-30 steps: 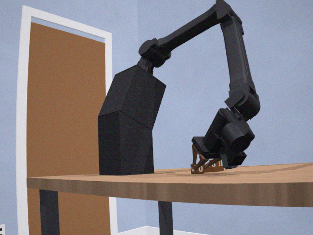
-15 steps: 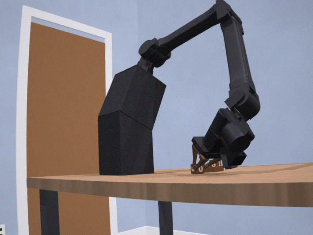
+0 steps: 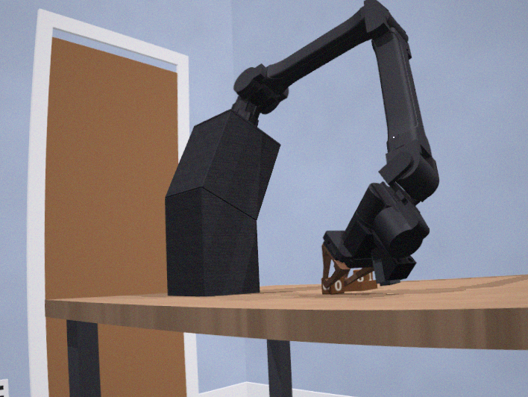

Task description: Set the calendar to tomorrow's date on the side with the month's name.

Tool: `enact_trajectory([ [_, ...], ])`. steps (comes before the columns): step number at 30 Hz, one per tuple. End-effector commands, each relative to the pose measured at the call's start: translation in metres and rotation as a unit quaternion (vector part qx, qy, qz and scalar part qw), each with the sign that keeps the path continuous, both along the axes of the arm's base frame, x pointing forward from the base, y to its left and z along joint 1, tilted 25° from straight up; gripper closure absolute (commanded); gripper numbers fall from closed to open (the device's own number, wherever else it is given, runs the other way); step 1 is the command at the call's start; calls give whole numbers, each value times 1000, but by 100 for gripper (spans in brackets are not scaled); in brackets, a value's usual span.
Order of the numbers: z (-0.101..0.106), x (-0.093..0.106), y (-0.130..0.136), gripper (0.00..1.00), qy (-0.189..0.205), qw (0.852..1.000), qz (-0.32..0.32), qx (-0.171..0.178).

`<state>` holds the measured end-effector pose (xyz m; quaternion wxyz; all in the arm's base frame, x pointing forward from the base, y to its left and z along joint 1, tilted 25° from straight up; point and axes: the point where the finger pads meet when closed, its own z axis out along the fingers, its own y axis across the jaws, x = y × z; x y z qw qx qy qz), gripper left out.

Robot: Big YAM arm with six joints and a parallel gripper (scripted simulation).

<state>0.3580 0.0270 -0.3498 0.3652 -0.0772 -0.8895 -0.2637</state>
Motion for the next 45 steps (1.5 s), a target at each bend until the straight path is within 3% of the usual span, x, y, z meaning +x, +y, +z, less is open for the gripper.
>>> enact_trajectory([
  [1,-2,9,3,55,-12,1000,1,-4],
  [3,-2,9,3,55,-12,1000,1,-4],
  [4,-2,9,3,36,-12,1000,1,-4],
  [22,-1,10,3,36,-13,1000,1,-4],
  [28,13,16,-11,36,-23,1000,-7,-3],
  [45,62,6,-32,36,-11,1000,-7,1],
])
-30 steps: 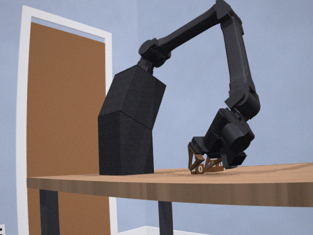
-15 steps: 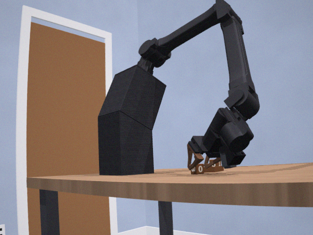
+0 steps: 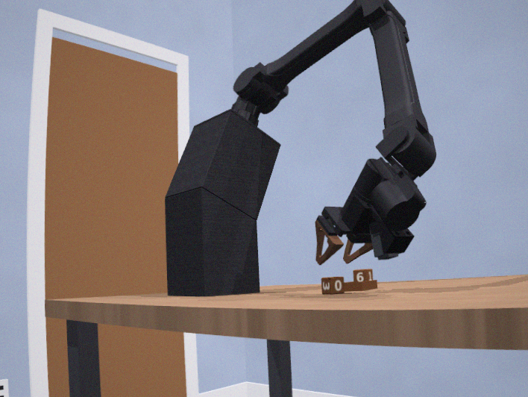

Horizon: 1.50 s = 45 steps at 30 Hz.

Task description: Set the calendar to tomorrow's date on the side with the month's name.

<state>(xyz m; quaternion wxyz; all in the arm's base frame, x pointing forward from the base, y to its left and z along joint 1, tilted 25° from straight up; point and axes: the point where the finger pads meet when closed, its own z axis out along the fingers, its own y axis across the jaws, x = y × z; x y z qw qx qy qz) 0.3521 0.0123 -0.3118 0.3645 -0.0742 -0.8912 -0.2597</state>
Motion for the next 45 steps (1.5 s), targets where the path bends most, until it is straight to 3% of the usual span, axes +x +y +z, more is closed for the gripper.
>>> enact_trajectory([
  [1,26,11,-18,36,-9,1000,-11,4],
  [17,40,10,-24,36,-10,1000,-15,1],
  [21,34,14,-24,36,-48,998,-35,-17],
  [23,34,14,-24,36,-48,998,-35,-17],
  [29,36,12,-24,36,-117,990,-68,-42],
  [34,36,14,-25,36,-130,988,-74,-47],
  [35,29,4,-23,36,-119,989,-74,-46],
  [40,36,11,-24,36,-145,985,-82,-54],
  [45,35,10,-24,36,-200,971,-108,-75],
])
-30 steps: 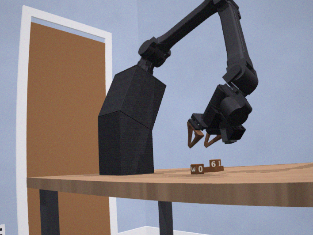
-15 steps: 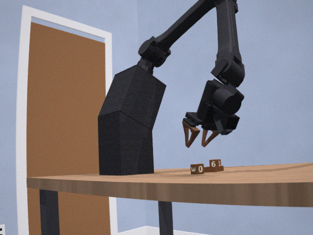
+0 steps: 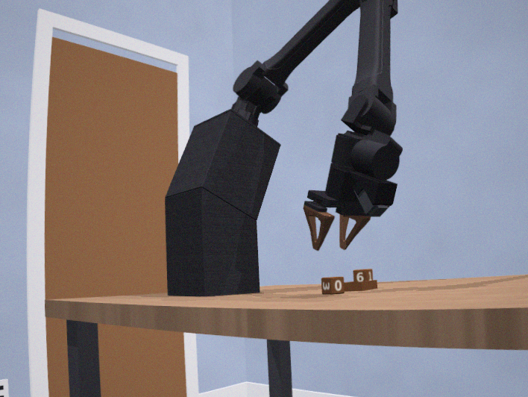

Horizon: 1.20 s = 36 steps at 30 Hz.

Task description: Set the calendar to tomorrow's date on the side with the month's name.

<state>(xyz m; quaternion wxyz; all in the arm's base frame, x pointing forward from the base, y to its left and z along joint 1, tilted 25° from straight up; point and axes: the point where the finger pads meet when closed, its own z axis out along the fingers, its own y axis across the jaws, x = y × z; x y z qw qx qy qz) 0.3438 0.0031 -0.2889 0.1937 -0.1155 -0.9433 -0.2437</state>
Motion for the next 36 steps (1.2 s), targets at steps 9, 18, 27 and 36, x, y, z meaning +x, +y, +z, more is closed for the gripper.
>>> enact_trajectory([
  [9,9,15,-14,36,-76,995,-56,-29],
  [18,11,16,-15,36,-129,987,-79,-53],
  [27,14,13,-4,36,-189,975,-96,-70],
  [36,12,17,-5,0,-191,974,-96,-70],
])
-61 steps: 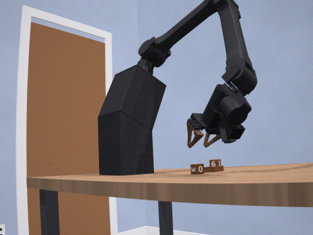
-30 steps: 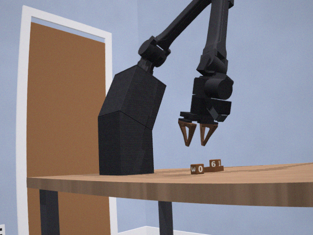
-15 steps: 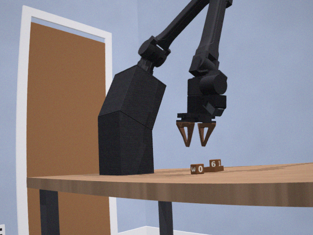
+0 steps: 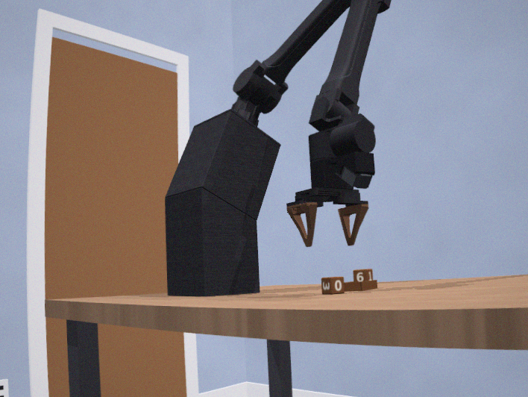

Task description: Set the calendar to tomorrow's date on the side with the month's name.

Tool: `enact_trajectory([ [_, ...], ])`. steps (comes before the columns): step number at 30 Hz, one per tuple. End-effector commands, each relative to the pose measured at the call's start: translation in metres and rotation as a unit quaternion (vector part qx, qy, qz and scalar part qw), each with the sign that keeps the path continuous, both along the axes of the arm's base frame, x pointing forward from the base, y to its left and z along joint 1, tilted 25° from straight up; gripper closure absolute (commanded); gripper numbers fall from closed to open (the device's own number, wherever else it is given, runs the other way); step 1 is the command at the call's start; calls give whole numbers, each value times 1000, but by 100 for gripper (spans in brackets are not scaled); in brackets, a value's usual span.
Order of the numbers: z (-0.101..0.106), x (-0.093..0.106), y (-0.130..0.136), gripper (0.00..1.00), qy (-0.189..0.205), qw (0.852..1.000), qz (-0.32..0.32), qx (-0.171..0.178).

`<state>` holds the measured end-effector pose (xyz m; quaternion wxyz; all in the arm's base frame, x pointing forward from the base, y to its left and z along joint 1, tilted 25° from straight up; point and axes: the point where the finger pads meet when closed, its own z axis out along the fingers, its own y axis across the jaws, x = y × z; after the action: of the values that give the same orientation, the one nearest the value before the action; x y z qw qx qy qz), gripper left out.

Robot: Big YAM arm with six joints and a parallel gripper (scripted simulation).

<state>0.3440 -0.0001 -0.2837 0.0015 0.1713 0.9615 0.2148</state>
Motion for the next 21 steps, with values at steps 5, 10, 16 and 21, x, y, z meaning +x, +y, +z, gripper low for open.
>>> enact_trajectory([
  [5,7,16,-1,0,-21,1000,-3,-6],
  [10,7,16,-1,0,-21,1000,-2,-6],
  [16,12,12,-8,0,-21,1000,-9,-6],
  [21,13,13,-12,55,-23,1000,-12,-7],
])
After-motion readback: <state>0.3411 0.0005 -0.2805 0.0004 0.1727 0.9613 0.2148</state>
